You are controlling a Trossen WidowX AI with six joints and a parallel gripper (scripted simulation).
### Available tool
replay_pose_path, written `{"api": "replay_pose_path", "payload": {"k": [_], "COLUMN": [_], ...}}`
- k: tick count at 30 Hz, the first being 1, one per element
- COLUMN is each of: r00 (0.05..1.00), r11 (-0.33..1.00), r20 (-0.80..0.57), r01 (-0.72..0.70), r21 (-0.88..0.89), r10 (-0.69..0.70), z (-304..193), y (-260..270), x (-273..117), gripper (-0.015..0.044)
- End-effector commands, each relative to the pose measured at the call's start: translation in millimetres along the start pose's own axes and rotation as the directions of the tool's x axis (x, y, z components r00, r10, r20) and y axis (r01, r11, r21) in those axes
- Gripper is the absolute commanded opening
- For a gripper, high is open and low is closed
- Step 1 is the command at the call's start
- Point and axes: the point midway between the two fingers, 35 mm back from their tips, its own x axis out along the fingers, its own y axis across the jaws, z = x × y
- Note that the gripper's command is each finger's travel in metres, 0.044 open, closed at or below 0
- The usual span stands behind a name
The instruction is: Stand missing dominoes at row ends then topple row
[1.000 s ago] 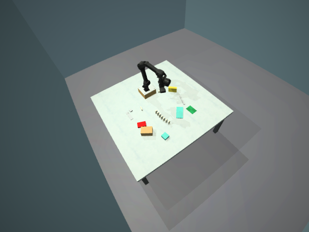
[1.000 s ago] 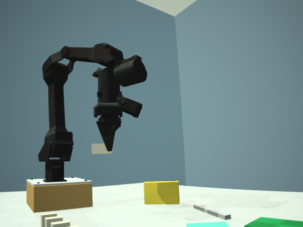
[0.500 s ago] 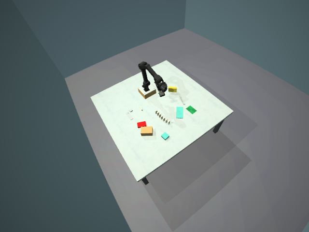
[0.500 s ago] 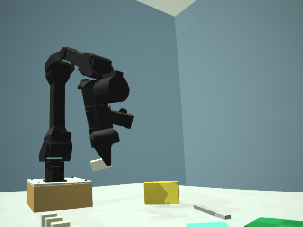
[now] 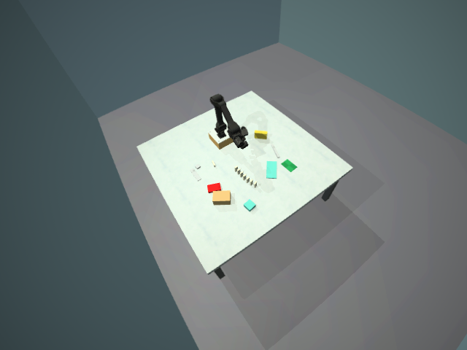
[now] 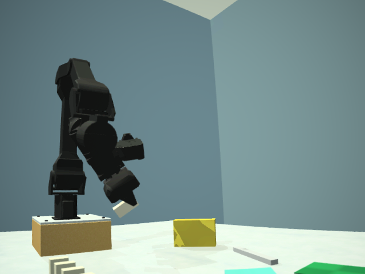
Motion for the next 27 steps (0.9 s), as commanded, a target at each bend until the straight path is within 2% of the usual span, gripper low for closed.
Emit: {"api": "replay_pose_path", "payload": {"k": [1, 13, 27], "r00": [0.994, 0.895, 0.645], "r11": [1.000, 0.992, 0.931], "r20": [0.110, 0.444, 0.727], "r01": [-0.009, 0.096, 0.363], "r21": [-0.023, -0.081, -0.019], "r10": [0.012, -0.051, -0.237], "z": [-2, -2, -7], "y": [1, -1, -8], "x": [2, -4, -27], "gripper": [0.0028, 0.0028, 0.0028]}}
